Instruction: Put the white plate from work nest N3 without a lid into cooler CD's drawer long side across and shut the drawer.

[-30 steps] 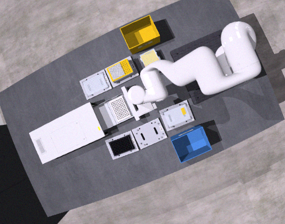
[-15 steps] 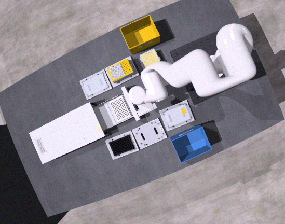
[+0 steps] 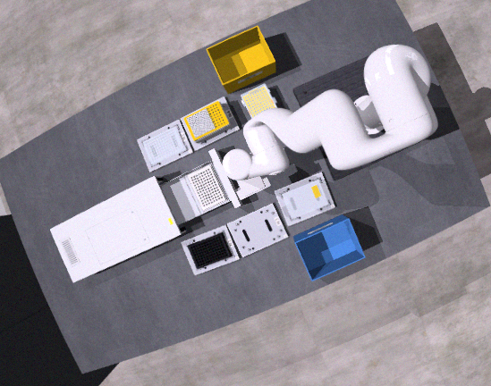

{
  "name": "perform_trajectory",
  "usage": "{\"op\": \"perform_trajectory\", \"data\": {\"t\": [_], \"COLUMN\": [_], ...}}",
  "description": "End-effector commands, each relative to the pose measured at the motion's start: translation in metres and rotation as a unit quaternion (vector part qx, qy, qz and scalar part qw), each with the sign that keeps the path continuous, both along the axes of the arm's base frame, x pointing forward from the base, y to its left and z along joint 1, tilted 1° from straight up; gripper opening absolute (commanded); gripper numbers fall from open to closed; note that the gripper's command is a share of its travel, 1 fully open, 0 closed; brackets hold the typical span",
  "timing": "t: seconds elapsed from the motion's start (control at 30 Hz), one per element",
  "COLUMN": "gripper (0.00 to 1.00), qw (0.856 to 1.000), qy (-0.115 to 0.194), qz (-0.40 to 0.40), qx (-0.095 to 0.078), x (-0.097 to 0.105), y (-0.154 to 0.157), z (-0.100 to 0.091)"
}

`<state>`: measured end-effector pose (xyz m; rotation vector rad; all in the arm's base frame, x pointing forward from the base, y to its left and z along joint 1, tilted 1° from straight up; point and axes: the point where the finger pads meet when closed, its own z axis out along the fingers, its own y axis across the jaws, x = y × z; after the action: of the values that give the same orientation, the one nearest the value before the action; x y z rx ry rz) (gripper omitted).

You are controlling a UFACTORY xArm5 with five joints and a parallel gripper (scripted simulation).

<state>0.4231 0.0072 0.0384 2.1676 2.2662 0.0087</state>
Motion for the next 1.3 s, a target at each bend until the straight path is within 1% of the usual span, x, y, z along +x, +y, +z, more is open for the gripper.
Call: {"op": "perform_trajectory", "data": {"t": [0.0, 0.1, 0.37, 0.73, 1.17, 1.27], "gripper": [0.0, 0.0, 0.0, 0.0, 0.0, 0.0], "qw": [1.0, 1.0, 1.0, 1.0, 1.0, 1.0], "qy": [-0.002, -0.002, -0.002, -0.002, -0.002, -0.002], "qz": [0.0, 0.0, 0.0, 0.0, 0.0, 0.0], "qx": [0.004, 0.004, 0.004, 0.004, 0.004, 0.004], "x": [0.002, 0.002, 0.002, 0.002, 0.023, 0.025], "y": [0.0, 0.0, 0.0, 0.0, 0.001, 0.001], "z": [-0.006, -0.007, -0.021, -0.021, -0.02, -0.02]}}
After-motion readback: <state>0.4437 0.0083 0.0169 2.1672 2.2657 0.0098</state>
